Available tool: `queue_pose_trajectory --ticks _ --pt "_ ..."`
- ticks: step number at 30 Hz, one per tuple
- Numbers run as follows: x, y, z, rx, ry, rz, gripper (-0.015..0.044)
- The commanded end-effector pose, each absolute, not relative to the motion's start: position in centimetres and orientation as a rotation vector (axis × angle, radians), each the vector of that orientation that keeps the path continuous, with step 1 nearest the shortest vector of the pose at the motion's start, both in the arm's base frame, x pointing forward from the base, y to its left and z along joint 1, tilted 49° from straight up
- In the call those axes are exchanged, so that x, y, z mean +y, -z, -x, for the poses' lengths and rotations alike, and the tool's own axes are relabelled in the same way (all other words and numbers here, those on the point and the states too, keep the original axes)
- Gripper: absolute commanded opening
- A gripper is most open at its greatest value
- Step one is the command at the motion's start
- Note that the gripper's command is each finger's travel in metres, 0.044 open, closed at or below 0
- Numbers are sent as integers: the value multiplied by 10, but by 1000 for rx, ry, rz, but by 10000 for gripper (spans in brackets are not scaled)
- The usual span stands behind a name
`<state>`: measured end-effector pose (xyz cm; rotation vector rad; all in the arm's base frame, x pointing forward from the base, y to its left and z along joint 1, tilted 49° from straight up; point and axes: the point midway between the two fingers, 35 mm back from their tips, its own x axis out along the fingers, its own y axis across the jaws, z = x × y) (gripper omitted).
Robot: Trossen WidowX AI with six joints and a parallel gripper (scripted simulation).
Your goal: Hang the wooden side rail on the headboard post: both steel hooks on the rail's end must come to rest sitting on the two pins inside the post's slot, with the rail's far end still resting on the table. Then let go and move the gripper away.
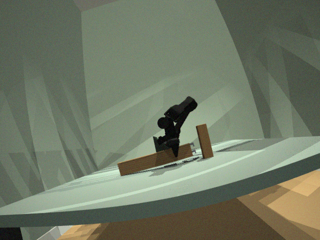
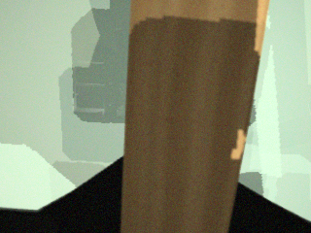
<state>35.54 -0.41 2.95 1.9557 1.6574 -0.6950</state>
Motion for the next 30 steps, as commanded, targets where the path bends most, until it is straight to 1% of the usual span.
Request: queue_pose_trajectory --ticks 1,30 --pt "-10 -33 -359 1632 693 -1962 0" --pt "-8 -36 -363 1632 693 -1962 0"
